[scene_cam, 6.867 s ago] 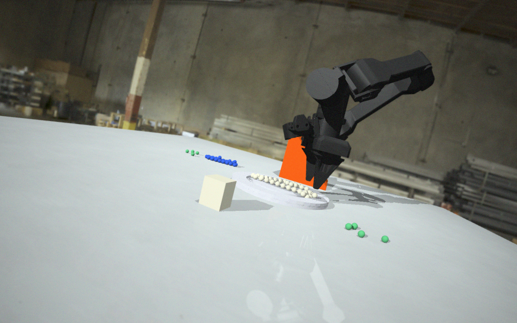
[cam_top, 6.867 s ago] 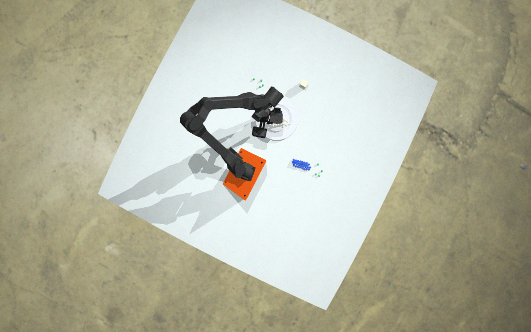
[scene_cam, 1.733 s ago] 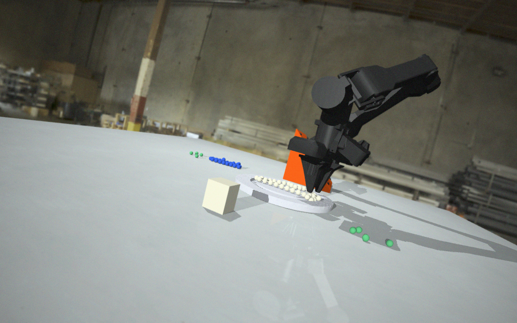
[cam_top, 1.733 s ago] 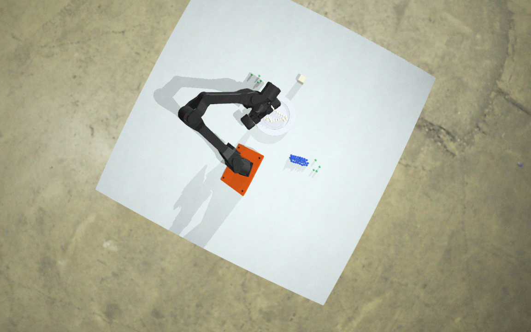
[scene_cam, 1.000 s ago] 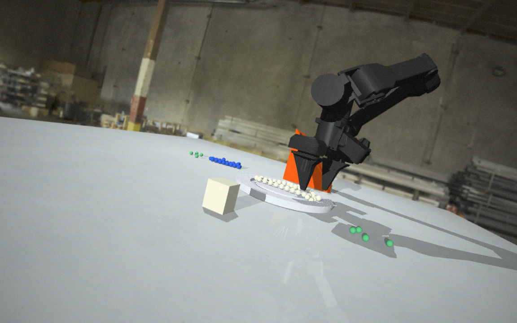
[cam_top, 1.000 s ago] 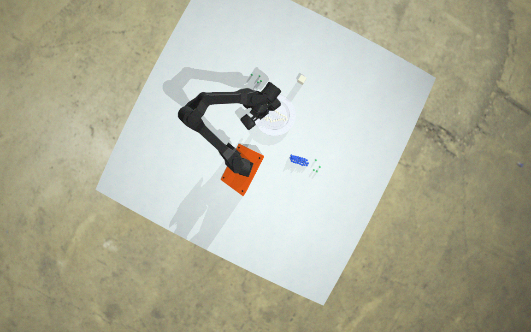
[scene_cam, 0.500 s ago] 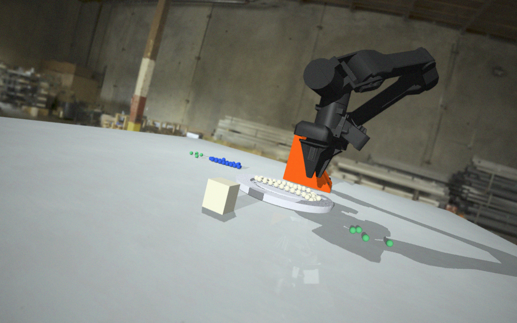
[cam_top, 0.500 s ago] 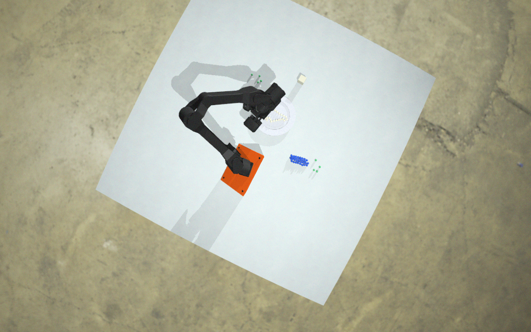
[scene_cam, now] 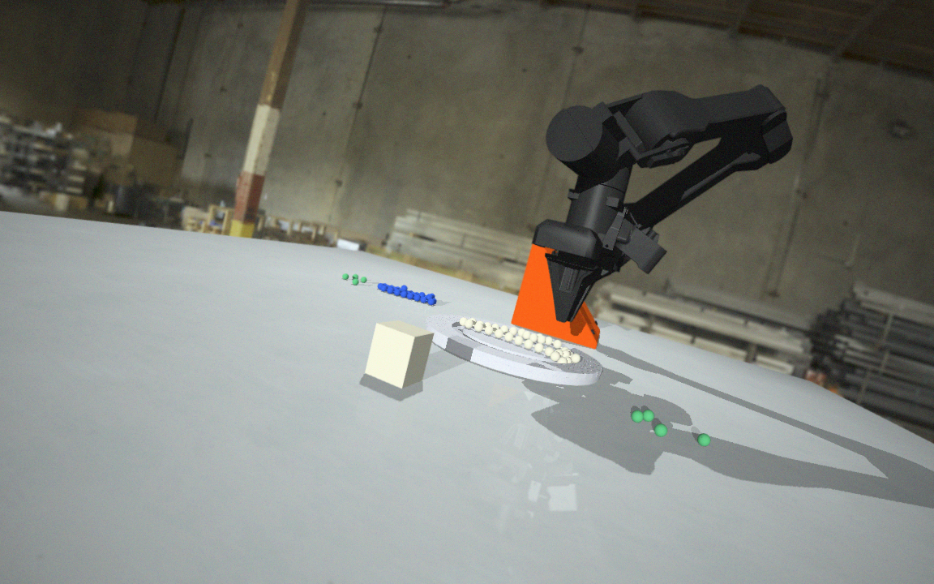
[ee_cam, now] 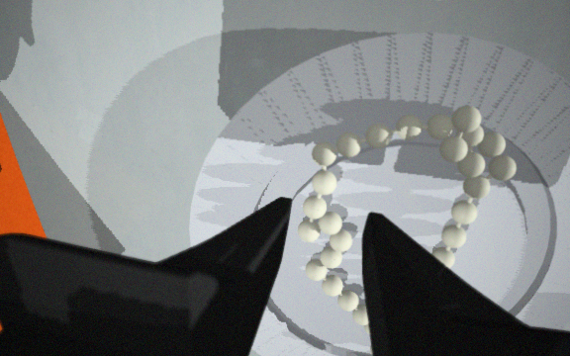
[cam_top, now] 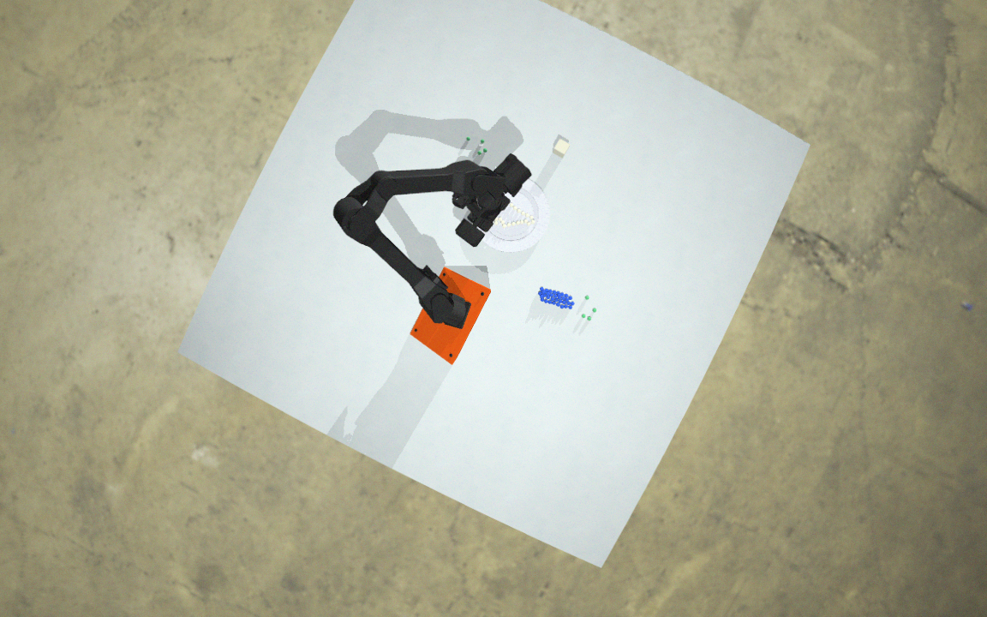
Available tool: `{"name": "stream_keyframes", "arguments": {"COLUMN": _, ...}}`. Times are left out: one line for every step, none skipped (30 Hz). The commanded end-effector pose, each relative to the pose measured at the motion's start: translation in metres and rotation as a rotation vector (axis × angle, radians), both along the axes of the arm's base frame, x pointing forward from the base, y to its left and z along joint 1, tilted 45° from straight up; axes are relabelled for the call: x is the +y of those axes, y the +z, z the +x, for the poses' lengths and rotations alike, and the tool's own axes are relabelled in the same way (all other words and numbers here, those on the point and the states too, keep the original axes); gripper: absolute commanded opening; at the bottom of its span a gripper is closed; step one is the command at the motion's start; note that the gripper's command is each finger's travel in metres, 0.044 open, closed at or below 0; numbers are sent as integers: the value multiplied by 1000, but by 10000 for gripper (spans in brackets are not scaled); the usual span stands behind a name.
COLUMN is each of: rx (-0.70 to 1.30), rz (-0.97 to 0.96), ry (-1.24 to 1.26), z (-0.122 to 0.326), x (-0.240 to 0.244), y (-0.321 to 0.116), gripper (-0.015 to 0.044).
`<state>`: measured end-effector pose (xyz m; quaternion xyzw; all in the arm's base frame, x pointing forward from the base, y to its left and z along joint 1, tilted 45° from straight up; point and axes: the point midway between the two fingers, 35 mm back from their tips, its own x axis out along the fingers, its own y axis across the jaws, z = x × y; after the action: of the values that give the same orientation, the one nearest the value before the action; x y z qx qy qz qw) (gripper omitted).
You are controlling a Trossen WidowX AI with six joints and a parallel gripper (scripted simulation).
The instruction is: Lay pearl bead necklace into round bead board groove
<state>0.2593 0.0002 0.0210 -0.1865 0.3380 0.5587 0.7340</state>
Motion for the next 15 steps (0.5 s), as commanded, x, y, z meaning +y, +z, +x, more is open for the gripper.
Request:
{"name": "stream_keyframes", "arguments": {"rx": -2, "rz": -1, "ry": -2, "z": 1, "x": 1, "y": -2, "gripper": 120}}
{"name": "stream_keyframes", "arguments": {"rx": -2, "rz": -1, "ry": -2, "z": 1, "x": 2, "y": -3, "gripper": 120}}
{"name": "stream_keyframes", "arguments": {"rx": -1, "rz": -1, "ry": -2, "z": 1, "x": 3, "y": -4, "gripper": 120}}
{"name": "stream_keyframes", "arguments": {"rx": -1, "rz": 0, "ry": -2, "z": 2, "x": 5, "y": -5, "gripper": 120}}
{"name": "stream_keyframes", "arguments": {"rx": -1, "rz": 0, "ry": -2, "z": 2, "x": 6, "y": -6, "gripper": 120}}
{"name": "stream_keyframes", "arguments": {"rx": -1, "rz": 0, "ry": -1, "z": 2, "x": 7, "y": -8, "gripper": 120}}
{"name": "stream_keyframes", "arguments": {"rx": 0, "rz": 0, "ry": -1, "z": 2, "x": 8, "y": -9, "gripper": 120}}
{"name": "stream_keyframes", "arguments": {"rx": 0, "rz": 0, "ry": -1, "z": 2, "x": 9, "y": -10, "gripper": 120}}
{"name": "stream_keyframes", "arguments": {"rx": 0, "rz": 0, "ry": -1, "z": 2, "x": 10, "y": -11, "gripper": 120}}
{"name": "stream_keyframes", "arguments": {"rx": 0, "rz": 0, "ry": 0, "z": 2, "x": 11, "y": -12, "gripper": 120}}
{"name": "stream_keyframes", "arguments": {"rx": 1, "rz": 1, "ry": 0, "z": 3, "x": 12, "y": -13, "gripper": 120}}
{"name": "stream_keyframes", "arguments": {"rx": 1, "rz": 1, "ry": 0, "z": 3, "x": 14, "y": -14, "gripper": 120}}
{"name": "stream_keyframes", "arguments": {"rx": 1, "rz": 1, "ry": 0, "z": 3, "x": 15, "y": -15, "gripper": 120}}
{"name": "stream_keyframes", "arguments": {"rx": 1, "rz": 1, "ry": 1, "z": 3, "x": 16, "y": -16, "gripper": 120}}
{"name": "stream_keyframes", "arguments": {"rx": 1, "rz": 1, "ry": 1, "z": 3, "x": 17, "y": -17, "gripper": 120}}
